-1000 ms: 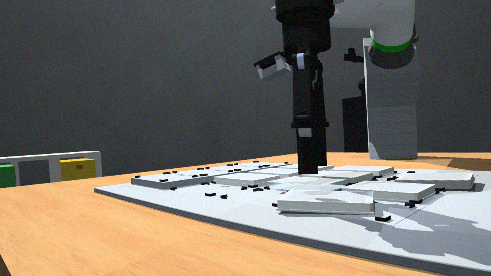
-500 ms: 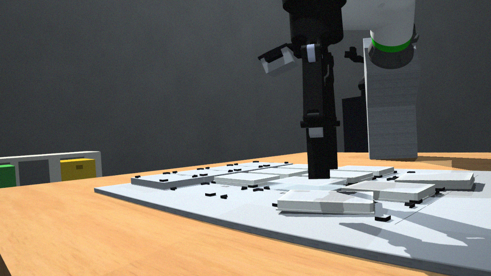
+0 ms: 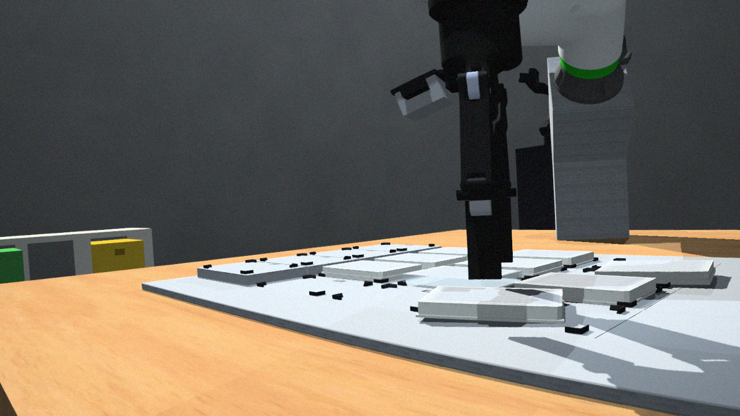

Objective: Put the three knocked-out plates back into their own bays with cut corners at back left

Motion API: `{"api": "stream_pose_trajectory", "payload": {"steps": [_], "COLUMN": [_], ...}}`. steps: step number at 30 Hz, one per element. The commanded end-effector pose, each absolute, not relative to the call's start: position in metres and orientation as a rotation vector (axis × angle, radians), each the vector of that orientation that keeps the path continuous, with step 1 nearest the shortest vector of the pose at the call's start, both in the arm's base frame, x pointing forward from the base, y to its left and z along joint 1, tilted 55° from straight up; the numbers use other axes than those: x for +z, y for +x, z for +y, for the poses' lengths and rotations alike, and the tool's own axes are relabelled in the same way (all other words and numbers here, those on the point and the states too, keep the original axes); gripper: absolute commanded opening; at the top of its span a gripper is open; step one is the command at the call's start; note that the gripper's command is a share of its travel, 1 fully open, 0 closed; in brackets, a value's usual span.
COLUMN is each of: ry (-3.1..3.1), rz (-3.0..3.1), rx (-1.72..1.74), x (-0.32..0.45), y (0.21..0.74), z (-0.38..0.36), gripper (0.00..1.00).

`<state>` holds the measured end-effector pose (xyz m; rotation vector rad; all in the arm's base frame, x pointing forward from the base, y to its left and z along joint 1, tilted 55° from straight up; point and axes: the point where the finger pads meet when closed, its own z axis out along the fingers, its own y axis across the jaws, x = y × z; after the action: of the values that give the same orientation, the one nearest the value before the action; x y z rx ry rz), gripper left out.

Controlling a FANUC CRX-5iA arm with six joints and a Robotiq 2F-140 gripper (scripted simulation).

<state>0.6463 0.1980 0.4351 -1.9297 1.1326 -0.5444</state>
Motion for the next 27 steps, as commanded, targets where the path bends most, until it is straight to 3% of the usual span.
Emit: {"api": "stream_pose_trajectory", "payload": {"steps": [1, 27], "ry": [-1.928, -1.927], "rz": [1.132, 1.131], "rx": [-0.547, -0.547], "x": [0.4362, 0.4301], "y": [0.6472, 0.6547], "z": [0.1980, 0.2026], "gripper": [0.70, 0.70]}}
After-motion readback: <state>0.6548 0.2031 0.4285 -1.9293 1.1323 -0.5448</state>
